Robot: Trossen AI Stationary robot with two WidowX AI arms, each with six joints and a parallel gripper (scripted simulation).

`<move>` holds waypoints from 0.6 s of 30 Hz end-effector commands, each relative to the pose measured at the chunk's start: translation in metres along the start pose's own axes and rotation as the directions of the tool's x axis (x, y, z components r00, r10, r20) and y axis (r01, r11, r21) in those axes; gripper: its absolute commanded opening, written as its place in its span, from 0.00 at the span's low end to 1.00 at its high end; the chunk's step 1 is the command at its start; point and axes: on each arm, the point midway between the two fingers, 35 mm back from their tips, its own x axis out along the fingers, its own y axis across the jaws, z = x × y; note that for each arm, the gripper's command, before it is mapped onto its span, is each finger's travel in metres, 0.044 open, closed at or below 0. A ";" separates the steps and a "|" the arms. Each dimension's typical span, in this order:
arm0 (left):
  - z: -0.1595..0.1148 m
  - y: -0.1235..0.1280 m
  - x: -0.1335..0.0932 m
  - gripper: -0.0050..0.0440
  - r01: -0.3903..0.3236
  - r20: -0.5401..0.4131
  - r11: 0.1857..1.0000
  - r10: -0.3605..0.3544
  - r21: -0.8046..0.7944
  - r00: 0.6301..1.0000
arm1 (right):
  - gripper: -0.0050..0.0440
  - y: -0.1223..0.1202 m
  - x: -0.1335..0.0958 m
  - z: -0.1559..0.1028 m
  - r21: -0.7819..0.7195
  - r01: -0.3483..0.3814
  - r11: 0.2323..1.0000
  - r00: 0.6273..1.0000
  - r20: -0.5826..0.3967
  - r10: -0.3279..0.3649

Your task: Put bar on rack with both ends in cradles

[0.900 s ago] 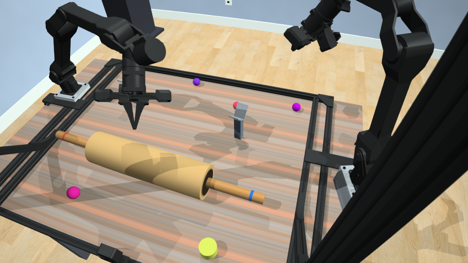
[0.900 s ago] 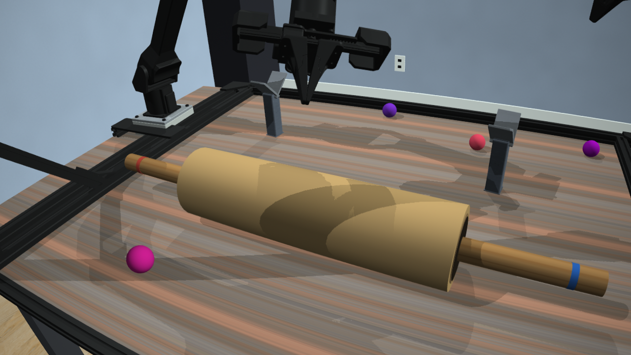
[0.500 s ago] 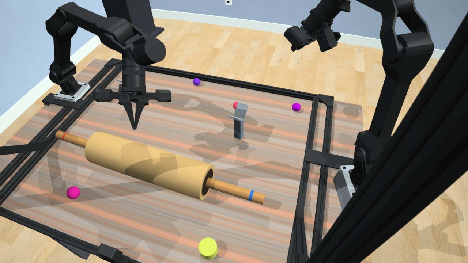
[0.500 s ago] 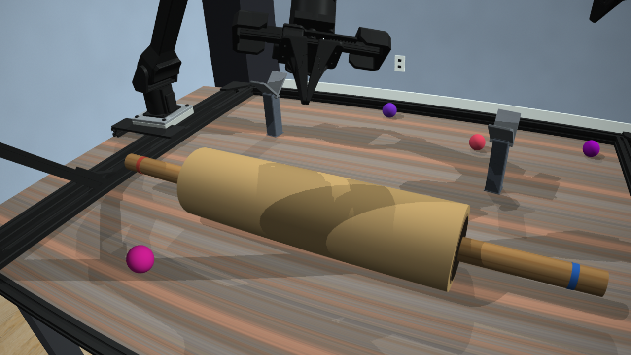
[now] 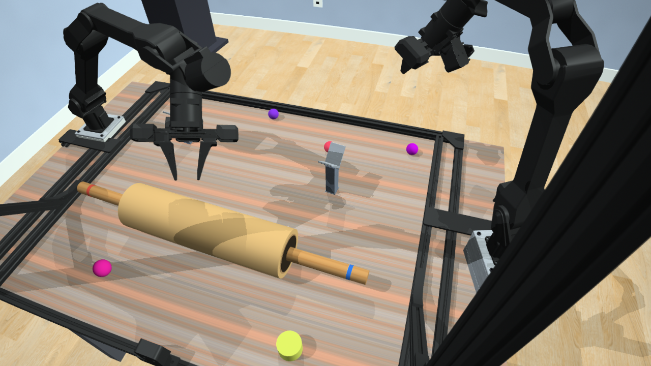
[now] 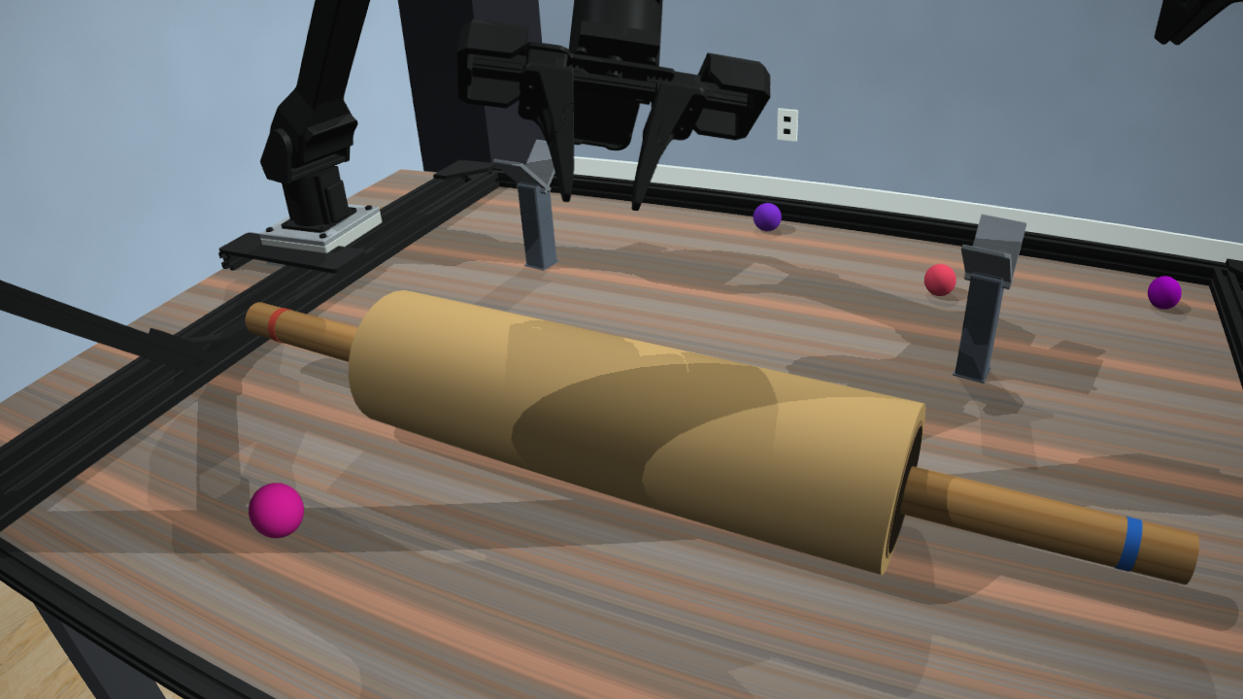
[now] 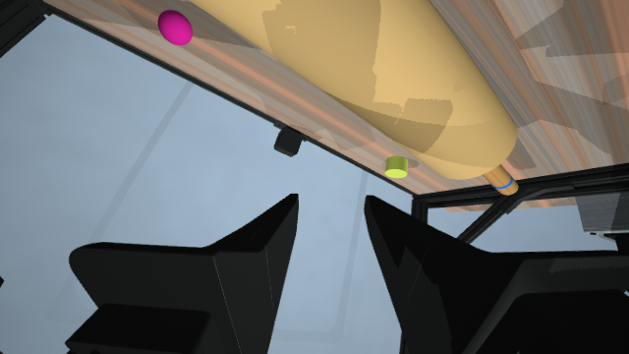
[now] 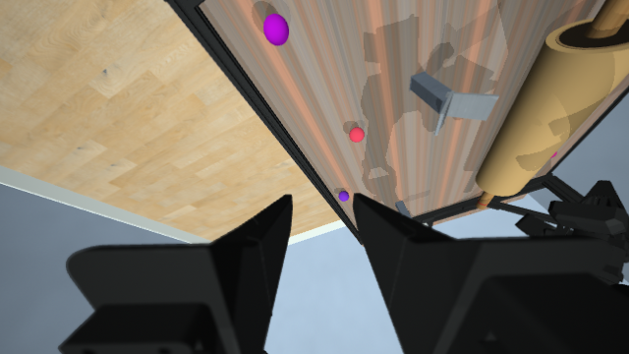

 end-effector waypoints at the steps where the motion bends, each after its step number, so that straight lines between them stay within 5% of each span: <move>1: 0.000 0.000 0.000 0.64 0.000 0.000 1.000 0.000 0.000 1.000 | 0.64 0.000 0.000 0.000 0.000 0.000 1.000 1.000 0.000 0.000; 10: 0.000 0.000 0.000 0.98 0.000 0.000 1.000 0.000 0.000 1.000 | 0.98 0.000 0.000 0.000 0.000 0.000 1.000 1.000 0.000 0.000; 18: 0.000 0.000 0.000 1.00 0.000 0.000 1.000 0.000 0.000 1.000 | 1.00 0.000 0.000 0.000 0.000 0.000 1.000 1.000 0.000 0.000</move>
